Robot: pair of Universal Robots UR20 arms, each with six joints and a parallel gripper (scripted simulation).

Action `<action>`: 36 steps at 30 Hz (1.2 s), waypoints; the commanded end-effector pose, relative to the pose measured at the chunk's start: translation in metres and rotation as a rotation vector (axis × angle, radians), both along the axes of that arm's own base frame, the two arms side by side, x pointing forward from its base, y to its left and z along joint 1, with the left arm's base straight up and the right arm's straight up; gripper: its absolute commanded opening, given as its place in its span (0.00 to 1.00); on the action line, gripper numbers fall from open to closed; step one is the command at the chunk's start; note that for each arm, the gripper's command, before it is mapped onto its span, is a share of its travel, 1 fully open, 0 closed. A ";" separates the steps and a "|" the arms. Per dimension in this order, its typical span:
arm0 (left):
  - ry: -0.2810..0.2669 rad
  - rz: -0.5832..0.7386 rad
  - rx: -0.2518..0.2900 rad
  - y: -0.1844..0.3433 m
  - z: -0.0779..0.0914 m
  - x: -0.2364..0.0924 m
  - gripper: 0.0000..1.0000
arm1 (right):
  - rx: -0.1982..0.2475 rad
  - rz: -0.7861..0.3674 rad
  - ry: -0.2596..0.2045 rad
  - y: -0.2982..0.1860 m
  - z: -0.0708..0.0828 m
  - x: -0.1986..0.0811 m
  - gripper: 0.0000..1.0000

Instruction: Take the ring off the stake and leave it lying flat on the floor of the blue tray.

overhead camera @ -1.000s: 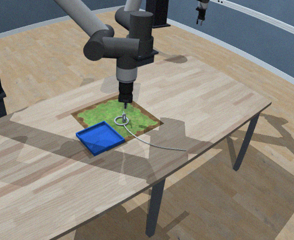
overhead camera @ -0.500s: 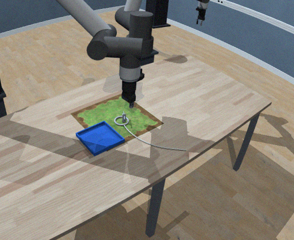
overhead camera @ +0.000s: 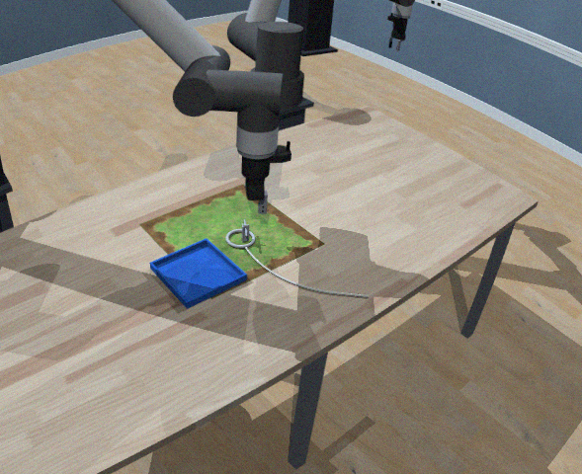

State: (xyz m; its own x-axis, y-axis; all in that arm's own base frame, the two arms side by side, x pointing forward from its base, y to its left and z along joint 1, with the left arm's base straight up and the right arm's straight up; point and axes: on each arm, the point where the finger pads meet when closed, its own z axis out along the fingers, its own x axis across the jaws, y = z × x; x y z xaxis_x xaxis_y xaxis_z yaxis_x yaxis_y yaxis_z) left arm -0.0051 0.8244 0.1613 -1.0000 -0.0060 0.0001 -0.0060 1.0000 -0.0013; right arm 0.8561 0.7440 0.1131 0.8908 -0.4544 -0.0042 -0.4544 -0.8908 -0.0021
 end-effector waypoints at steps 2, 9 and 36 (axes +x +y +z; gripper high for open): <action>0.000 0.000 0.001 0.001 0.001 0.000 1.00 | -0.003 -0.030 -0.003 0.001 0.001 0.000 0.00; 0.000 0.000 0.001 0.001 0.001 0.000 1.00 | -0.003 -0.030 -0.003 0.001 0.001 0.000 0.00; 0.000 0.000 0.001 0.001 0.001 0.000 1.00 | -0.003 -0.032 -0.003 0.001 -0.006 0.000 0.00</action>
State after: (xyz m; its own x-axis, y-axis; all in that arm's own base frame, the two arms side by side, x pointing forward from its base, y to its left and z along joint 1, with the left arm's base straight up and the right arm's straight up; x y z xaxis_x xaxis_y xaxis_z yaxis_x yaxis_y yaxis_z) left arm -0.0051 0.8244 0.1613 -1.0000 -0.0060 0.0001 -0.0060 1.0000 -0.0013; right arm 0.8562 0.7442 0.1094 0.8760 -0.4824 -0.0002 -0.4824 -0.8760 -0.0001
